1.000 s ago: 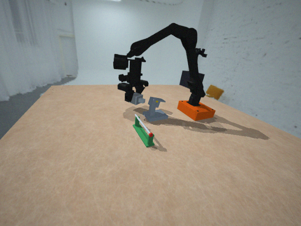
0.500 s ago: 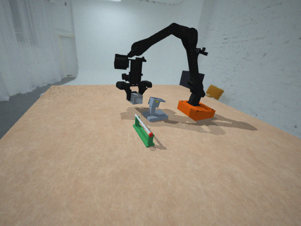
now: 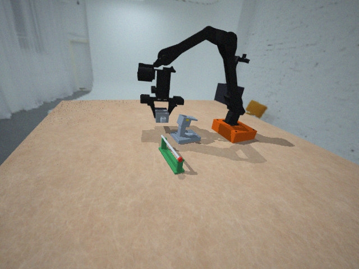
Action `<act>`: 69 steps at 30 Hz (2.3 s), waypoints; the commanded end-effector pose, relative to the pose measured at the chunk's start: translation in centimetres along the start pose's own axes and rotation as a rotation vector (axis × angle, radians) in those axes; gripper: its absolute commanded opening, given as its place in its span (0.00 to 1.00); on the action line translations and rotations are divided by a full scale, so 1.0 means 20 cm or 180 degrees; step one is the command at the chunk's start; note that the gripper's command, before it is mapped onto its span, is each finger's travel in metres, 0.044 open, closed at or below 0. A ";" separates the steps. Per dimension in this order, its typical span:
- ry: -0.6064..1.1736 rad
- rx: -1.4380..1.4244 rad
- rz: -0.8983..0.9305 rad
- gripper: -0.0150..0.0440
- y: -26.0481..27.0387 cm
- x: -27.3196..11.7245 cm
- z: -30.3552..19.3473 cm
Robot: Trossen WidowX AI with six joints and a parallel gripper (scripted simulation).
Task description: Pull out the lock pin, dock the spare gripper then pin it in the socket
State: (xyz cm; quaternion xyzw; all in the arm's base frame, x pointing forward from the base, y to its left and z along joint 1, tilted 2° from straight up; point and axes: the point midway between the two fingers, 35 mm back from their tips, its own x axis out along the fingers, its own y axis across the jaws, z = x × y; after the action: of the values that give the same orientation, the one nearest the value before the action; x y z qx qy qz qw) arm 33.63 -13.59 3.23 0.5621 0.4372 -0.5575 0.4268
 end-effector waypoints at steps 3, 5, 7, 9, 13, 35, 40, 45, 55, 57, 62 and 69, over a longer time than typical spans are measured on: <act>-0.0011 0.0499 0.0010 0.25 -0.01 0.00 0.01; -0.0011 0.0660 0.0010 0.25 -0.01 -0.01 0.01; -0.0011 0.0820 0.0010 0.25 -0.01 -0.01 0.01; -0.0011 0.0980 0.0010 0.25 -0.01 -0.01 0.01; -0.0011 0.1301 0.0010 0.25 -0.02 -0.01 0.01; -0.0012 0.3065 0.0011 0.25 -0.05 -0.01 0.03; -0.0013 0.3452 0.0012 0.25 -0.05 -0.01 0.03; -0.0013 0.3505 0.0012 0.25 -0.05 -0.01 0.03; -0.0013 0.3768 0.0011 0.25 -0.06 0.12 0.03; -0.0013 0.3812 0.0011 0.25 -0.07 0.15 0.03; -0.0013 0.3817 0.0011 0.25 -0.07 0.16 0.03; -0.0012 0.3817 0.0011 0.25 -0.06 0.21 0.03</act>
State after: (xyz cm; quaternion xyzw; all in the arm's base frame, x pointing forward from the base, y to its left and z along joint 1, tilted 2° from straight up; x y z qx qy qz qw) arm 32.28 -13.85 -0.53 0.7051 0.0478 -0.7065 0.0380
